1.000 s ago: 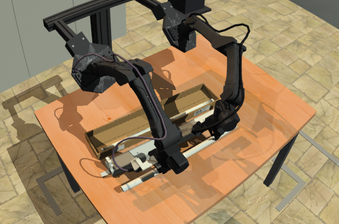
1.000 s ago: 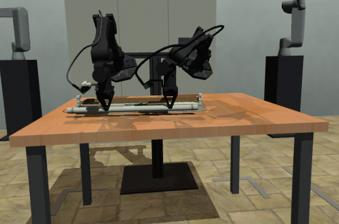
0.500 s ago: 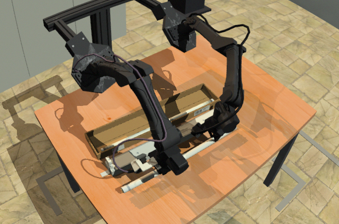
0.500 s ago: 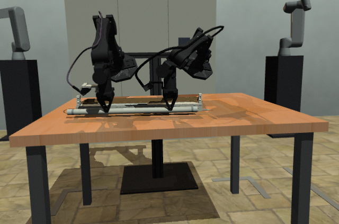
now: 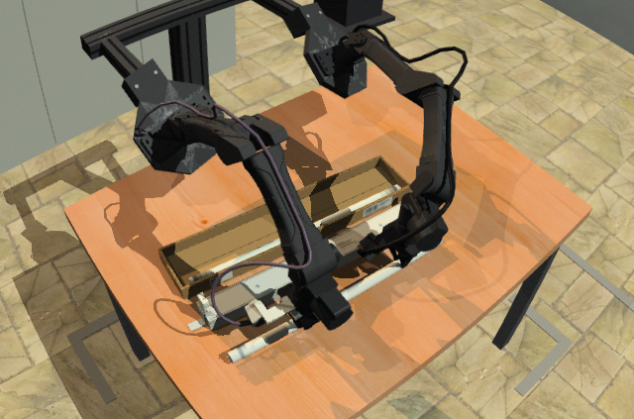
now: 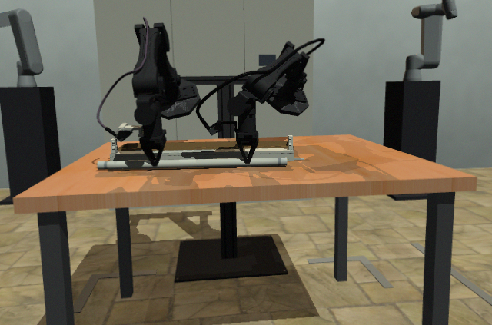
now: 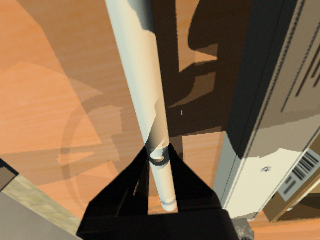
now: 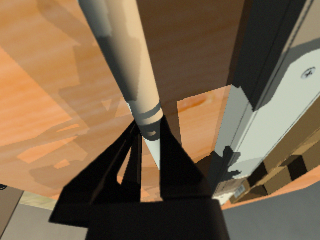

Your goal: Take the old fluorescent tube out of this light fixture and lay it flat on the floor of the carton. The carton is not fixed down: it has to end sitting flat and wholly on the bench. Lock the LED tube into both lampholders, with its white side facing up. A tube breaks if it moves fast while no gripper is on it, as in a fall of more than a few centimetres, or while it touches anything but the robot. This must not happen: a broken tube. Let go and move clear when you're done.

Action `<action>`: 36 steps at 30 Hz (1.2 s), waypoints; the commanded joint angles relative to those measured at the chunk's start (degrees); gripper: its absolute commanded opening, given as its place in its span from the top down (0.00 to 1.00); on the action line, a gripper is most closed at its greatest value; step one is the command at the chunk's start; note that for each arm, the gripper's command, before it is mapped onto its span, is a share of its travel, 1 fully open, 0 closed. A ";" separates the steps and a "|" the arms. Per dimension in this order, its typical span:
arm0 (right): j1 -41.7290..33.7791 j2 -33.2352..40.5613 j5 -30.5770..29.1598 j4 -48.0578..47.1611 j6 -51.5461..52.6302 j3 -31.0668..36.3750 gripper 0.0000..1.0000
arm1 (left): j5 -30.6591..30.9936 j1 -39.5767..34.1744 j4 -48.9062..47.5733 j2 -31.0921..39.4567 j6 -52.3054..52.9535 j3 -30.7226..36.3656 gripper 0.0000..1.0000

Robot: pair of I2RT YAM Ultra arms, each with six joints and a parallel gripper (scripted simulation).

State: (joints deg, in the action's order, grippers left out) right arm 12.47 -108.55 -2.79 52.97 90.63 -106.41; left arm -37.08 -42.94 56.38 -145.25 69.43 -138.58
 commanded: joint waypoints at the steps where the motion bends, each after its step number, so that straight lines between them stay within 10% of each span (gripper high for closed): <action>1: 0.89 -0.66 -0.54 0.92 -0.17 -0.42 0.89 | 1.24 -1.38 -0.82 -0.56 0.65 -0.20 0.89; 12: -0.22 0.64 0.69 0.43 0.15 -0.82 0.89 | 1.27 -1.07 -1.00 -0.76 0.69 -1.59 0.89; 13: -0.23 0.29 0.68 0.57 0.18 -0.83 0.89 | 1.27 -1.07 -0.91 -0.05 0.49 -1.64 0.51; 36: -0.22 0.32 -0.64 0.56 0.18 -0.83 0.89 | -0.65 -3.08 4.84 3.75 -2.84 -1.61 0.51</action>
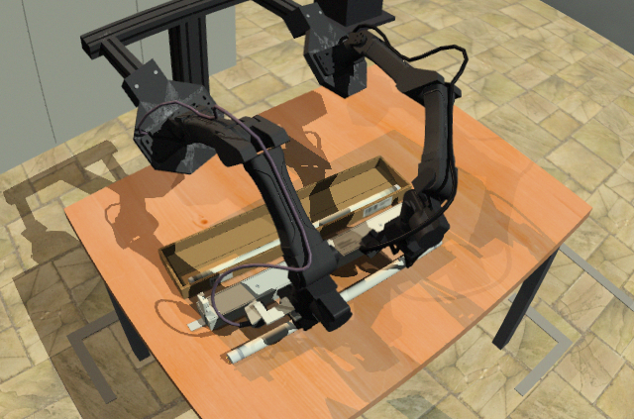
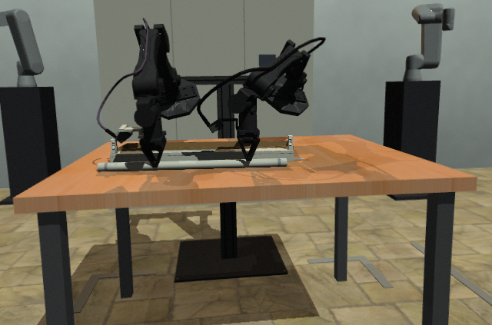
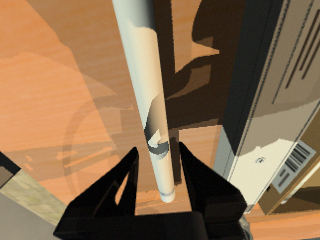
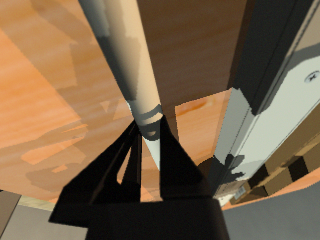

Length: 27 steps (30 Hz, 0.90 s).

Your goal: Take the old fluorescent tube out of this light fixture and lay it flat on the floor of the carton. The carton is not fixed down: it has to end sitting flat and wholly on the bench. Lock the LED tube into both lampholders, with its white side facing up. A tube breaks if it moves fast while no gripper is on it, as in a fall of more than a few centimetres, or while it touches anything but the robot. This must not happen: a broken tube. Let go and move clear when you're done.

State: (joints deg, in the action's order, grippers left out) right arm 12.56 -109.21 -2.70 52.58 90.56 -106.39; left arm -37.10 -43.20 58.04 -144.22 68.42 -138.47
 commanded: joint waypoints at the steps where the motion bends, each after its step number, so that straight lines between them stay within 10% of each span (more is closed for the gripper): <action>1: -0.31 0.98 -0.73 0.96 0.24 -0.85 0.89 | -0.79 -3.17 3.79 2.98 -2.23 -1.85 0.51; 27: -0.31 0.98 -0.73 0.96 0.24 -0.85 0.89 | -0.23 -4.94 5.47 5.30 -2.02 -1.01 0.51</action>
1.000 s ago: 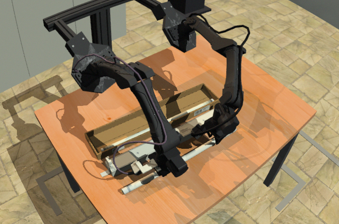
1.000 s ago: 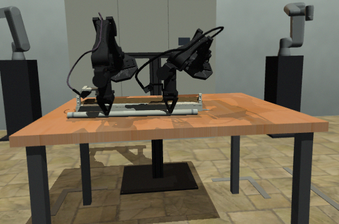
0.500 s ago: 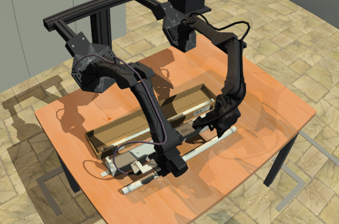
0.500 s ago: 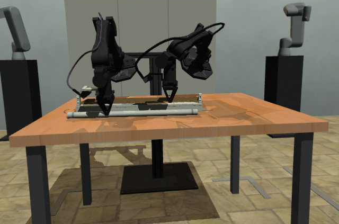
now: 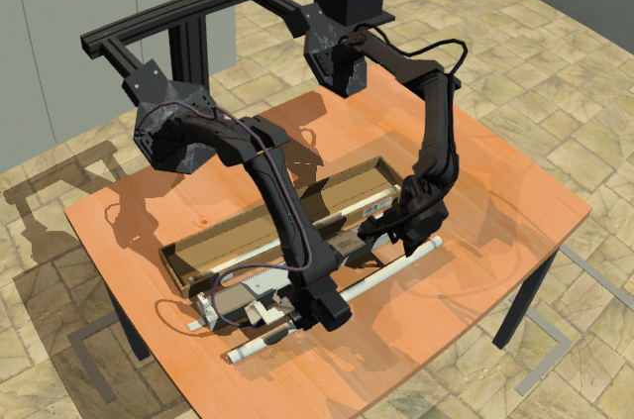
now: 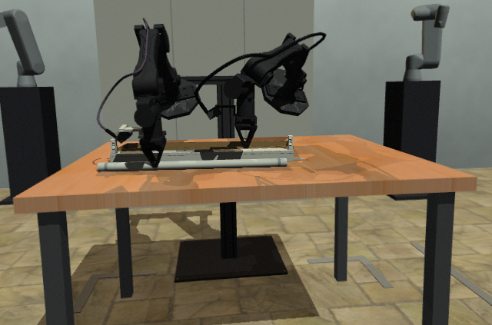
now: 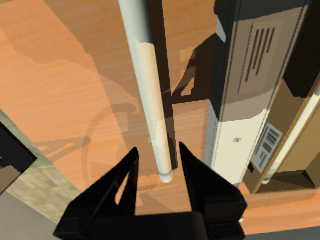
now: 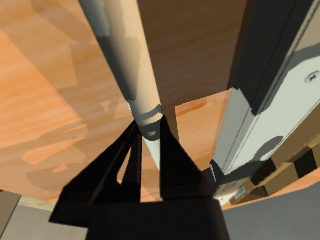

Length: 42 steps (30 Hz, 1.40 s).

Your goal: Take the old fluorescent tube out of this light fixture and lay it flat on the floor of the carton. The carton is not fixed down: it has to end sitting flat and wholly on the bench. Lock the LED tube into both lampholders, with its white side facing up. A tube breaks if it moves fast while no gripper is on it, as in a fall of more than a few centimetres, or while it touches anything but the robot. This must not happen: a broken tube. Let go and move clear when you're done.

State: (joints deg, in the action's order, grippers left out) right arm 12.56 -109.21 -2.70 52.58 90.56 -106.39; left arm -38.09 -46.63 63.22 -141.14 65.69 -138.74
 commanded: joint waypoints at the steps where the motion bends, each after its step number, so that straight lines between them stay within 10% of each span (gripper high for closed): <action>1: -0.31 0.98 -0.73 0.96 0.24 -0.85 0.89 | 0.74 -1.53 0.70 1.71 0.69 -1.60 0.51; 30: -0.31 0.98 -0.73 0.96 0.24 -0.85 0.89 | 0.75 -1.51 0.62 1.37 0.47 -2.23 0.51; 42: -0.31 0.98 -0.73 0.96 0.24 -0.85 0.89 | -0.37 -1.43 -10.44 4.62 3.89 7.34 0.51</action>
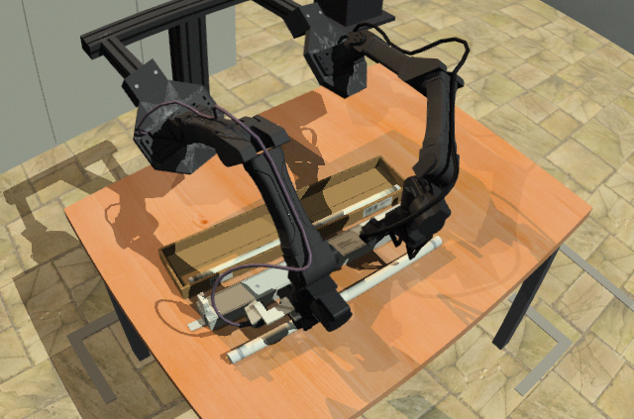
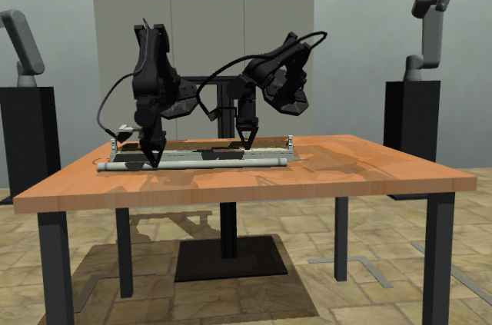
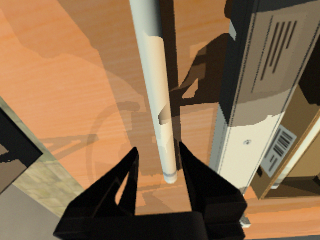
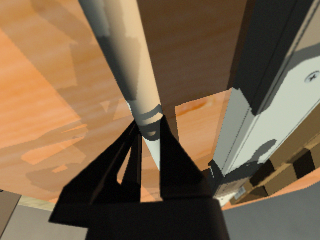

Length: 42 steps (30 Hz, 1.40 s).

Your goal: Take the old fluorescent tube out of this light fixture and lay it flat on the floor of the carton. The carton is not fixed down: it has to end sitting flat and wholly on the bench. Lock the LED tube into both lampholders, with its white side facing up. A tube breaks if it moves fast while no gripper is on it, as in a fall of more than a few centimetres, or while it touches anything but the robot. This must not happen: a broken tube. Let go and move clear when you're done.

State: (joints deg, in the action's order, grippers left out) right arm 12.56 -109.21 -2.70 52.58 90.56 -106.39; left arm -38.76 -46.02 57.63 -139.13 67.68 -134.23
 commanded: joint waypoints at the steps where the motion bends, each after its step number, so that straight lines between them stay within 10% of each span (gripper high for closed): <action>1: -0.31 0.98 -0.73 0.96 0.24 -0.85 0.89 | 0.55 -1.74 -4.92 3.26 1.98 3.93 0.51; 42: -0.31 0.98 -0.73 0.96 0.24 -0.85 0.89 | -2.09 1.62 -55.21 25.76 18.69 54.73 0.51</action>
State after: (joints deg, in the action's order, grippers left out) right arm 12.56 -109.21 -2.70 52.58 90.56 -106.39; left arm -41.91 -43.77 4.64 -113.14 85.32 -80.79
